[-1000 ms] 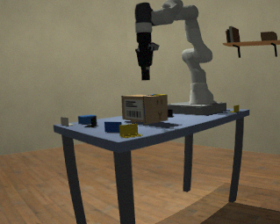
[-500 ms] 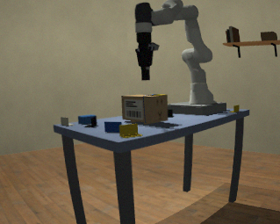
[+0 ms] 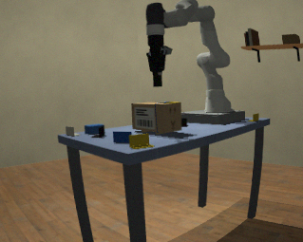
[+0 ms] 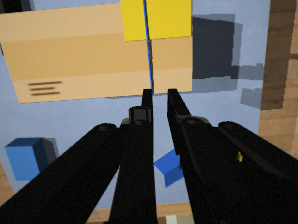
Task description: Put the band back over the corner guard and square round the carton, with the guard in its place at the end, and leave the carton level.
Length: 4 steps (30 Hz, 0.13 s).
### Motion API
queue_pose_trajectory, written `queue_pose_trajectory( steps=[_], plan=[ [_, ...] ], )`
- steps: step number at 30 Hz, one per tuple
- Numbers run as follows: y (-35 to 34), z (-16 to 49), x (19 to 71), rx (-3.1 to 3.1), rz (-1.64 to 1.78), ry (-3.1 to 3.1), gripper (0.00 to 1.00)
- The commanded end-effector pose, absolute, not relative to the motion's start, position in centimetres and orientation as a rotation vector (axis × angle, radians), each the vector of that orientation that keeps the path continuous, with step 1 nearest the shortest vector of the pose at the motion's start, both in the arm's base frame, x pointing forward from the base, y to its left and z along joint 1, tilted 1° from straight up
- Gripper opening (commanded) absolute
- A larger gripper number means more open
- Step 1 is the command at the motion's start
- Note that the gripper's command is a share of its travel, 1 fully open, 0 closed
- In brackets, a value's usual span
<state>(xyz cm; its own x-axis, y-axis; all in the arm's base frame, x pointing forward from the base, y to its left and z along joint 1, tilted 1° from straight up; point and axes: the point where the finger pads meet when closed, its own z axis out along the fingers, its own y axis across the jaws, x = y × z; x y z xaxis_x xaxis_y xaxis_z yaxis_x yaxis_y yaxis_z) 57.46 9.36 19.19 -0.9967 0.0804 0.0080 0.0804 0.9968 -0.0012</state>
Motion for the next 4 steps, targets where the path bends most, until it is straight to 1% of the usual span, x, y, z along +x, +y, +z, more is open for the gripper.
queue_pose_trajectory(
  steps=[1, 4],
  plan=[
    [9.41, 19.30, 57.42, -0.120, -0.001, -3.131, 0.18],
    [9.41, 19.30, 57.42, -0.120, -0.001, -3.131, 0.18]
  ],
)
